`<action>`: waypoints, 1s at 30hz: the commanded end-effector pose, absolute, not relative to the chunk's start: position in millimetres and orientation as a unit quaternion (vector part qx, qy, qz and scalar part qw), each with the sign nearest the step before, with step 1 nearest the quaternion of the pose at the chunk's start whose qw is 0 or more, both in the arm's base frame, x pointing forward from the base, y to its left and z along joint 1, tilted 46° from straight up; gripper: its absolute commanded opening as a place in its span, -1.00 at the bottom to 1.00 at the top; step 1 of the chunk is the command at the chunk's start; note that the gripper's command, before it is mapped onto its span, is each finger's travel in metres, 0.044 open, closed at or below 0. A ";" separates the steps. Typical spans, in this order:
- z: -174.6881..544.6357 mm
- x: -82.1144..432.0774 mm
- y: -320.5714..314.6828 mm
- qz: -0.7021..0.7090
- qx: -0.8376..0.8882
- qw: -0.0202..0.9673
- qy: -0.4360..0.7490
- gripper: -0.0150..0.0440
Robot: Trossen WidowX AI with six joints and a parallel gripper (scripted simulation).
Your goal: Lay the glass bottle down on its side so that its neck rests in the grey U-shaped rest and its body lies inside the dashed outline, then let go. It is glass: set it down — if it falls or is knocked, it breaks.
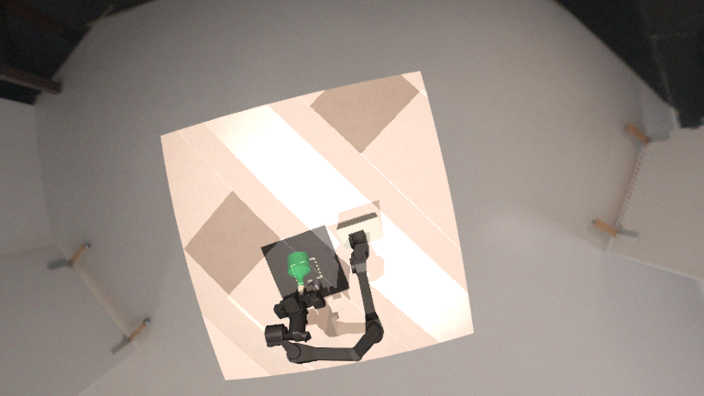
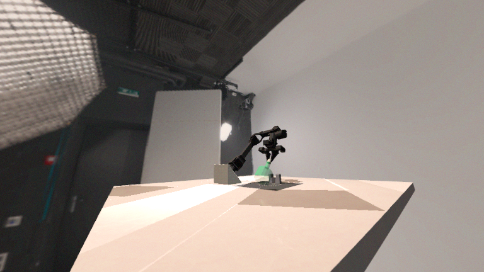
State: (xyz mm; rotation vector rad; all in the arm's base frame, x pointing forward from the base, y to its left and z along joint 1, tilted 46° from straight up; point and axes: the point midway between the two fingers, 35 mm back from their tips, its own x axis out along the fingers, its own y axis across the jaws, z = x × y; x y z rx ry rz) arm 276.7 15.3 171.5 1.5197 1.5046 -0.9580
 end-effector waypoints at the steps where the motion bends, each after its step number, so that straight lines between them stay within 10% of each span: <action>1: 174.0 276.9 24.7 -0.372 0.599 0.386 0.595 -0.14; 30: 180.8 275.9 56.3 -0.397 0.594 0.403 0.572 -0.14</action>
